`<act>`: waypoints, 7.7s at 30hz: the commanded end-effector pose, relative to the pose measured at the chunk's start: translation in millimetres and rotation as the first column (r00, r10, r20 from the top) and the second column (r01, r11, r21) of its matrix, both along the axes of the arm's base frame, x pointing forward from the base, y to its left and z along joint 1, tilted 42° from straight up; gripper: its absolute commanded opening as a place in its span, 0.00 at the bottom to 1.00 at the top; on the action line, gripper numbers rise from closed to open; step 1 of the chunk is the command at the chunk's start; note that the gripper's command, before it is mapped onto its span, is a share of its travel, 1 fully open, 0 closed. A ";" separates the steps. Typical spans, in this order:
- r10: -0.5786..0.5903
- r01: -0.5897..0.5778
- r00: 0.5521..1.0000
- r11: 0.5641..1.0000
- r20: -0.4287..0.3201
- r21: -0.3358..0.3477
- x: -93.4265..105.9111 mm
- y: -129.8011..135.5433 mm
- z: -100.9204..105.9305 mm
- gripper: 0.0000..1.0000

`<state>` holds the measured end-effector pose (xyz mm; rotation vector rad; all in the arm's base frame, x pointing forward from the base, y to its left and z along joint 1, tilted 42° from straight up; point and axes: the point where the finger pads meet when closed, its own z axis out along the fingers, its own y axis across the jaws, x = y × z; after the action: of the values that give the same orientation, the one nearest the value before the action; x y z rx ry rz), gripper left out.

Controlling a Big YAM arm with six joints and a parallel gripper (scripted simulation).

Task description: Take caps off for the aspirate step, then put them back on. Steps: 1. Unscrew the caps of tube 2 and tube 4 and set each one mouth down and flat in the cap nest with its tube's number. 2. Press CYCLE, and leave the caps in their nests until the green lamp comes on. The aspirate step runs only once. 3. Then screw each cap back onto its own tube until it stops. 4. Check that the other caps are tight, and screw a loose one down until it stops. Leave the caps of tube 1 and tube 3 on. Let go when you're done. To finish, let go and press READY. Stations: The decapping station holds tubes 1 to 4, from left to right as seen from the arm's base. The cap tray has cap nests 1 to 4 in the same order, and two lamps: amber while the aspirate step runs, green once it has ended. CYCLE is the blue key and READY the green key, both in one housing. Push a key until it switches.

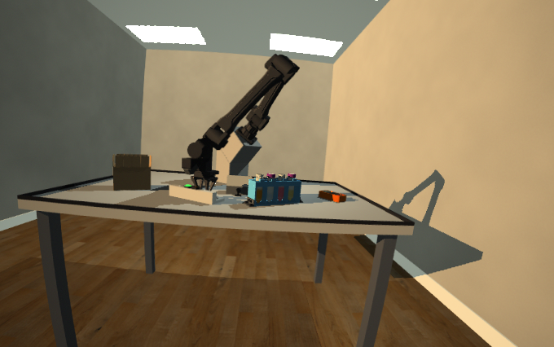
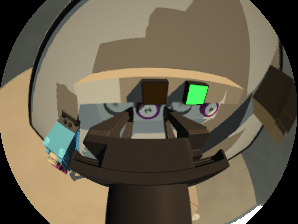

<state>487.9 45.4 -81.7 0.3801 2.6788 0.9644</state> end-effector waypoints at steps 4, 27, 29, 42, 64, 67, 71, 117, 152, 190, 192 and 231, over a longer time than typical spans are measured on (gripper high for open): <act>-0.006 0.006 1.000 1.000 0.013 -0.001 10.8 1.9 -3.0 0.47; -0.005 0.005 1.000 1.000 0.016 -0.003 7.2 -0.5 1.1 0.00; -0.005 0.005 1.000 1.000 0.016 -0.003 7.2 -0.5 1.1 0.00; -0.013 0.014 1.000 1.000 0.019 -0.003 -6.5 -25.4 28.3 0.00; -0.013 0.014 0.999 1.000 0.049 -0.013 -24.9 -80.9 103.7 0.00; -0.013 0.014 0.999 1.000 0.051 -0.015 -29.8 -89.9 115.5 0.00; -0.013 0.014 0.999 1.000 0.051 -0.016 -31.3 -92.7 118.9 0.00; 0.925 -0.525 0.133 0.370 0.356 -0.766 -120.7 137.2 248.1 0.00; 0.920 -0.525 0.150 0.383 0.361 -0.760 -130.6 192.6 248.2 0.00; 0.922 -0.527 0.134 0.377 0.363 -0.762 -132.2 200.0 251.7 0.00; 0.922 -0.527 0.134 0.376 0.363 -0.762 -132.9 199.8 251.3 0.00; 0.928 -0.553 0.148 0.363 0.340 -0.750 -135.1 197.8 229.3 0.00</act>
<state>351.0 239.7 153.6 -1.4283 1.9802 0.3789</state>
